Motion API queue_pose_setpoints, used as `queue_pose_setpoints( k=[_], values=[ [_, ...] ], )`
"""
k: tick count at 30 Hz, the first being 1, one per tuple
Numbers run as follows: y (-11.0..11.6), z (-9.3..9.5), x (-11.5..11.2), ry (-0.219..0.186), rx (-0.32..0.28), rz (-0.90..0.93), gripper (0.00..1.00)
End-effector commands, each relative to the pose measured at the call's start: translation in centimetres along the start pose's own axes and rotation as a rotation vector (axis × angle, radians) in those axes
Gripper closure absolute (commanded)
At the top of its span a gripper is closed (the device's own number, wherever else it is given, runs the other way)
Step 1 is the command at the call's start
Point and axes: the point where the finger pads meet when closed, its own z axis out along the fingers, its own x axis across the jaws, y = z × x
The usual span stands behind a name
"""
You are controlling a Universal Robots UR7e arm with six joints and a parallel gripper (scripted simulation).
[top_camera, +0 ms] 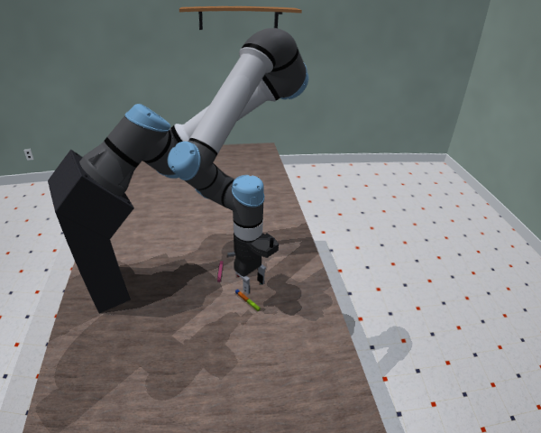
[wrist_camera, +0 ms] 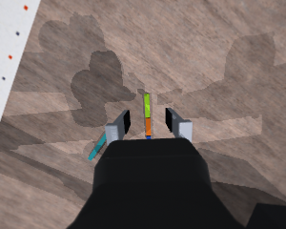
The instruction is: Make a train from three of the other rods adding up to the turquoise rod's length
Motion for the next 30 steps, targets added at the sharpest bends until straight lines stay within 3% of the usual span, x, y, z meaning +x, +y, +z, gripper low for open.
queue_pose_setpoints(
  k=[1, 14, 30],
  values=[
    [0.0, 0.0, 0.0, 0.000, 0.001, 0.000, 0.00],
    [0.0, -0.7, 0.0, 0.000, 0.001, 0.000, 0.00],
    [0.0, -4.4, 0.0, 0.000, 0.001, 0.000, 0.00]
  ],
)
